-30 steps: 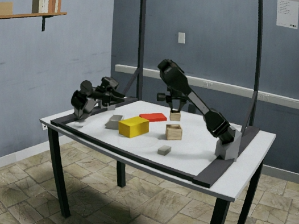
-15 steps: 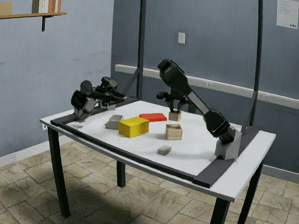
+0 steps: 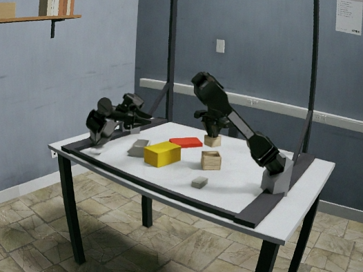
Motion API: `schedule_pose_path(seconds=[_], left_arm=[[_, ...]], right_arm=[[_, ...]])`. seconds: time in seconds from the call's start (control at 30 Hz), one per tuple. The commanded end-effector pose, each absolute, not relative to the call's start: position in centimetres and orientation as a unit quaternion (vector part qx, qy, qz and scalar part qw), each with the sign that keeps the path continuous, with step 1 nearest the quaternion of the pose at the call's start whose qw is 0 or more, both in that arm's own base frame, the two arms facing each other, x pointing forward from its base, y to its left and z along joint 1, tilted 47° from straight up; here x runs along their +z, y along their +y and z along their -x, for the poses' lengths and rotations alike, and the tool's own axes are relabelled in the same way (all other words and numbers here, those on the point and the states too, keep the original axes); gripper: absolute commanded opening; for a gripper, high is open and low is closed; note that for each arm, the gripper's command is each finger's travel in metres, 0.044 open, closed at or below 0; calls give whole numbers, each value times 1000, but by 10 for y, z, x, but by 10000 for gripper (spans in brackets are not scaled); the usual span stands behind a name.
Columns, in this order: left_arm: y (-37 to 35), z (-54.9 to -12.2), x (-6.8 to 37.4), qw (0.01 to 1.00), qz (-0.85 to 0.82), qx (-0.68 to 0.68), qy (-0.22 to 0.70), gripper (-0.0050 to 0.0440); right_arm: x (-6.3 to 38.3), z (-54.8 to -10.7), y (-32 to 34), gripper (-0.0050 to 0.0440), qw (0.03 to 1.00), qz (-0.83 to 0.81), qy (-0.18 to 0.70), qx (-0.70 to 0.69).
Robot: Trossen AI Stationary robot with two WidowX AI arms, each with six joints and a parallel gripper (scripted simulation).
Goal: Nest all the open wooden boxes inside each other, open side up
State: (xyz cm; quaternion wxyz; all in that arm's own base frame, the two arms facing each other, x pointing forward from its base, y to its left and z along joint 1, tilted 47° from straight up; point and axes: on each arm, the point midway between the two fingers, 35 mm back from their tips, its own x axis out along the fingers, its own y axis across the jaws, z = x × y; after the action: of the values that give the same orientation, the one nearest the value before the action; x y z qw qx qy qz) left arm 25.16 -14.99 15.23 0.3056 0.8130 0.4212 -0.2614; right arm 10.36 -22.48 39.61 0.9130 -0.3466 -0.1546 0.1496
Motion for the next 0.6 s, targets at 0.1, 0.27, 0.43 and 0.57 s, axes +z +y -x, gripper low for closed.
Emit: schedule_pose_path(seconds=[0.1,0.27,0.43,0.57], left_arm=[[-153,-253,156,232,-840,-302,385,198],[-153,-252,156,156,-857,-335,358,198],[-153,-252,156,89,-867,-362,331,198],[-153,-252,156,76,-868,-367,326,198]], right_arm=[[402,-104,-216,400,907,362,-152,152],[402,-104,-216,400,907,362,-152,152],[402,-104,-216,400,907,362,-152,152],[402,-104,-216,400,907,362,-152,152]])
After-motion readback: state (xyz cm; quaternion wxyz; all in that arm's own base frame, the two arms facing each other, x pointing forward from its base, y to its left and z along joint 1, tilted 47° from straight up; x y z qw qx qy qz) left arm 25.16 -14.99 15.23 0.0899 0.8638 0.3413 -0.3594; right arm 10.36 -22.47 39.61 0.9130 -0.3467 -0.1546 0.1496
